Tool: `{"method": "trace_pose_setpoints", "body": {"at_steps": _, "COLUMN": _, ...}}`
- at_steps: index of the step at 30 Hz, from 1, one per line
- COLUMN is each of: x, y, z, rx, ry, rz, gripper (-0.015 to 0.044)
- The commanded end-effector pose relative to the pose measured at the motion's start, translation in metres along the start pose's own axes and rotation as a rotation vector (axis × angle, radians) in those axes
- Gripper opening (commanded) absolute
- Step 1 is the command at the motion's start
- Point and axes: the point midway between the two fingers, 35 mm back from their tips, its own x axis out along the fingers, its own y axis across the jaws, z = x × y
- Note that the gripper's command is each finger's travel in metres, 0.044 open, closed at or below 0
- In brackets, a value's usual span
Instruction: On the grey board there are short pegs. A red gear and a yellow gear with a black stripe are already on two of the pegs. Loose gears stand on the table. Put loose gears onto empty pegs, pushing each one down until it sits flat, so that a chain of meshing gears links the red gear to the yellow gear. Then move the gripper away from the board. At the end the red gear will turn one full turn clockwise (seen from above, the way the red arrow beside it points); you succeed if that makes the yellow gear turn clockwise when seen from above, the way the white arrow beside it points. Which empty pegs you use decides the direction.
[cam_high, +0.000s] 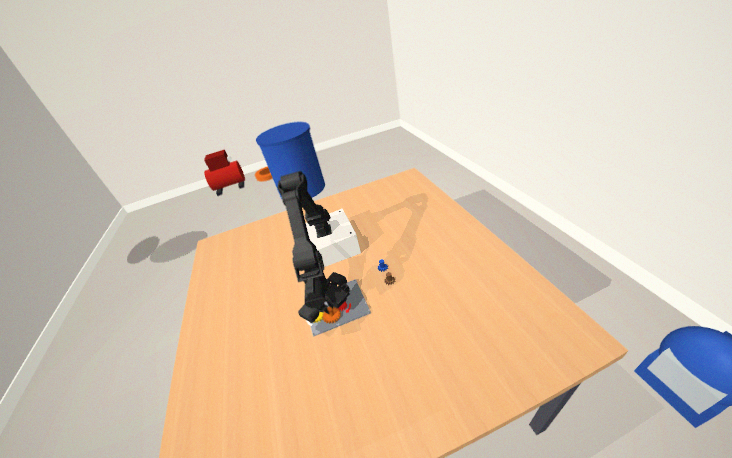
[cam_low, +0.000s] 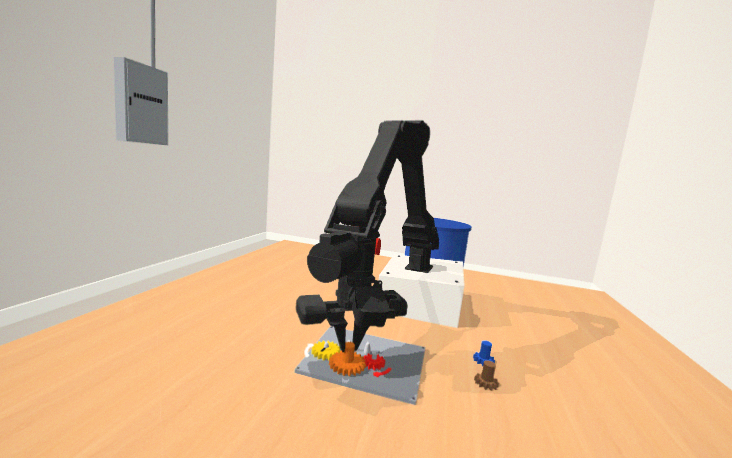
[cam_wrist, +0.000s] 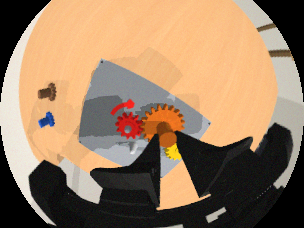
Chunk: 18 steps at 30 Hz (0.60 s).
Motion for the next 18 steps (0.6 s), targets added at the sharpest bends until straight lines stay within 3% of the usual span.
{"method": "trace_pose_setpoints", "body": {"at_steps": 1, "x": 0.0, "y": 0.0, "z": 0.001, "rx": 0.043, "ry": -0.002, "rz": -0.002, "gripper": 0.0026}}
{"method": "trace_pose_setpoints", "body": {"at_steps": 6, "x": -0.004, "y": 0.0, "z": 0.0, "rx": 0.093, "ry": -0.002, "rz": -0.002, "gripper": 0.014}}
{"method": "trace_pose_setpoints", "body": {"at_steps": 18, "x": -0.05, "y": 0.0, "z": 0.0, "rx": 0.097, "ry": -0.003, "rz": -0.002, "gripper": 0.014}}
